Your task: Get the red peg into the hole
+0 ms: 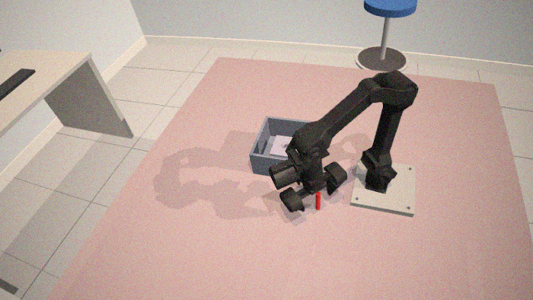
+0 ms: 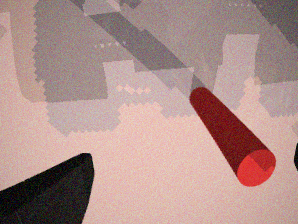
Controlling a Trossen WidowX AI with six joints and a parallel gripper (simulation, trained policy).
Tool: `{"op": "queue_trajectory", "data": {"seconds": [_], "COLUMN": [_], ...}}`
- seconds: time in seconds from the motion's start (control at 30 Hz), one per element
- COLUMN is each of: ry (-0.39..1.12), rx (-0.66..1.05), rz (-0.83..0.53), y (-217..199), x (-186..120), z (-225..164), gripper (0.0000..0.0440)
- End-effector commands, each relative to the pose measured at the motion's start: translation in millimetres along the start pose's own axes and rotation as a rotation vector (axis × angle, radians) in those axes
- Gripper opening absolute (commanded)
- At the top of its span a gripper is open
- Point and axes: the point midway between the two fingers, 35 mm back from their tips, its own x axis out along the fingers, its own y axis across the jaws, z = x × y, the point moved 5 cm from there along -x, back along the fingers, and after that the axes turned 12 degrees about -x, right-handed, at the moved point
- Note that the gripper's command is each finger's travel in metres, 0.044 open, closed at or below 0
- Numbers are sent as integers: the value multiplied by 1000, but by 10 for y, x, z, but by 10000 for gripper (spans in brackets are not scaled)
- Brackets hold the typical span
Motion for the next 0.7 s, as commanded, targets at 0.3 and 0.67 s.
{"op": "queue_trajectory", "data": {"seconds": [0.3, 0.67], "ry": [-44, -36], "rx": [26, 63], "rz": [-44, -107], "y": [-77, -109], "x": [461, 569], "z": [36, 75], "gripper": [307, 38]}}
